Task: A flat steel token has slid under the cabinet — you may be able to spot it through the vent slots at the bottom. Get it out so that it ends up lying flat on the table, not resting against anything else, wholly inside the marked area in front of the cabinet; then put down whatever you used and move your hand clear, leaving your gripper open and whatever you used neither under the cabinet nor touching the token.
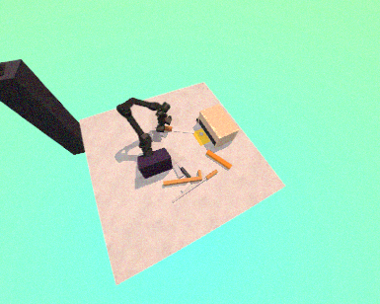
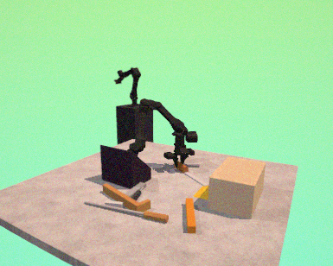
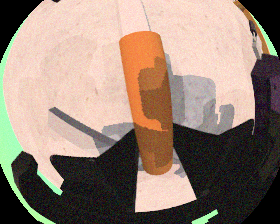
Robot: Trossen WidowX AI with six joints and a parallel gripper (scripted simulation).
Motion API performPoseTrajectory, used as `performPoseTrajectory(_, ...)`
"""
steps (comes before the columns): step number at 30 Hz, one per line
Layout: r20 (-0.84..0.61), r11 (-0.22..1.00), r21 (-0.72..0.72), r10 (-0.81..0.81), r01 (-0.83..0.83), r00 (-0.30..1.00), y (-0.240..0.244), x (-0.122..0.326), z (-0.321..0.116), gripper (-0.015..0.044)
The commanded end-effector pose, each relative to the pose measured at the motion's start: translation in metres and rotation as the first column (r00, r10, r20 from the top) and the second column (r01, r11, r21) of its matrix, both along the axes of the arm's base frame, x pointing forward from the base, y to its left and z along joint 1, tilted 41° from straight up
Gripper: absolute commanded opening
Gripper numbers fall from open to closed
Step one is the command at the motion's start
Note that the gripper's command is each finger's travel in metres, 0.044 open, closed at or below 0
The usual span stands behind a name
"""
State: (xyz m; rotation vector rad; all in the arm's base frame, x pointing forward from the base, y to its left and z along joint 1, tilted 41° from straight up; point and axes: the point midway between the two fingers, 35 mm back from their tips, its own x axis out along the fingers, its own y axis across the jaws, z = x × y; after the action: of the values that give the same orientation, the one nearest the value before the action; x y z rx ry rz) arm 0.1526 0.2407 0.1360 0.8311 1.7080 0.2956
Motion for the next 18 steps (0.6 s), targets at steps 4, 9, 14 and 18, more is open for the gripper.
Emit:
performPoseTrajectory(4,-0.033,0.999,-0.003,-0.046,0.046,0.998,-0.0003,0.0,0.0015,0.0)
performPoseTrajectory(9,-0.049,0.998,-0.006,-0.065,0.065,0.997,0.0012,0.0001,0.0029,0.0)
performPoseTrajectory(14,-0.054,0.997,-0.007,-0.071,0.071,0.996,0.0051,0.0009,0.0064,0.0)
performPoseTrajectory(18,-0.058,0.997,-0.007,-0.075,0.075,0.995,0.0083,0.0014,0.0094,0.0)
